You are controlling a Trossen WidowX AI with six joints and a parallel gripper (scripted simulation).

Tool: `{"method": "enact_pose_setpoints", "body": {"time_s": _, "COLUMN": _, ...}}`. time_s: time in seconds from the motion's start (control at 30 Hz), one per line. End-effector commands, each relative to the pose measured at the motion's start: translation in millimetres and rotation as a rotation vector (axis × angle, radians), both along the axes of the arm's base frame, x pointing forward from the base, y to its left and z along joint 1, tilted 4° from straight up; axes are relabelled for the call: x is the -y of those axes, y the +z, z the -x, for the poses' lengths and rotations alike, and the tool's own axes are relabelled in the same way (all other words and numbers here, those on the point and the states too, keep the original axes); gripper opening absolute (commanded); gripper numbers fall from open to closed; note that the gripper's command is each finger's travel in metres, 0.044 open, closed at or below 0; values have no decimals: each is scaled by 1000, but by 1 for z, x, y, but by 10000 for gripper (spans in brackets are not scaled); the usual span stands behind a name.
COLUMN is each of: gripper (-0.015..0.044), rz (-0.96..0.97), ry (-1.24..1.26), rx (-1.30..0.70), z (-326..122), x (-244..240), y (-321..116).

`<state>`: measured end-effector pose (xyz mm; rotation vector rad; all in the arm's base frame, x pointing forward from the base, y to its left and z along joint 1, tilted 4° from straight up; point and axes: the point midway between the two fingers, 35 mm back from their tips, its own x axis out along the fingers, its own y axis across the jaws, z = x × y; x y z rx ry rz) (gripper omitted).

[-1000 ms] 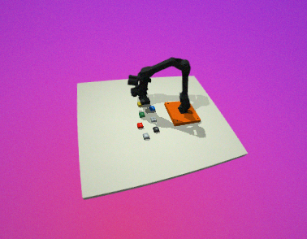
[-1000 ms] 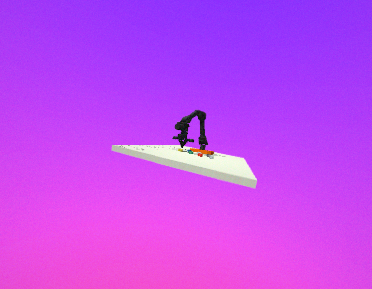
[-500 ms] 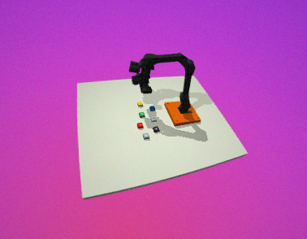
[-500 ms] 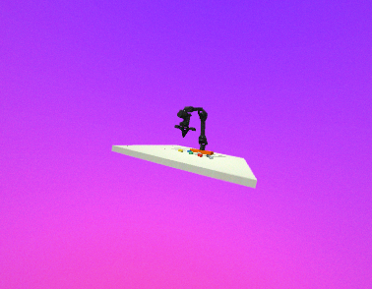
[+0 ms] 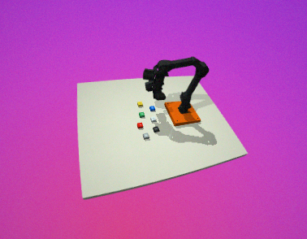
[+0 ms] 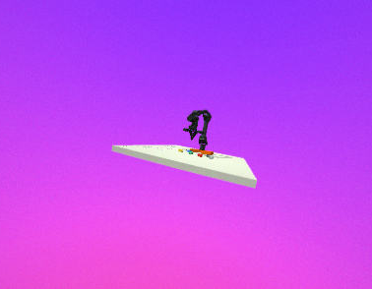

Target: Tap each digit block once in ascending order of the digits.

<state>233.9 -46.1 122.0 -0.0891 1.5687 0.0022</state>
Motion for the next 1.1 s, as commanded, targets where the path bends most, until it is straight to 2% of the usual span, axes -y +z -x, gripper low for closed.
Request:
{"method": "enact_pose_setpoints", "body": {"time_s": 0.0, "gripper": 20, "rz": -5, "ry": -6, "rx": -20, "z": 4, "x": 0, "y": -37}}
{"method": "enact_pose_setpoints", "body": {"time_s": 0.13, "gripper": 20, "rz": -5, "ry": -6, "rx": -21, "z": 8, "x": 2, "y": -70}}
{"method": "enact_pose_setpoints", "body": {"time_s": 1.07, "gripper": 20, "rz": -5, "ry": -6, "rx": -21, "z": 8, "x": 3, "y": -100}}
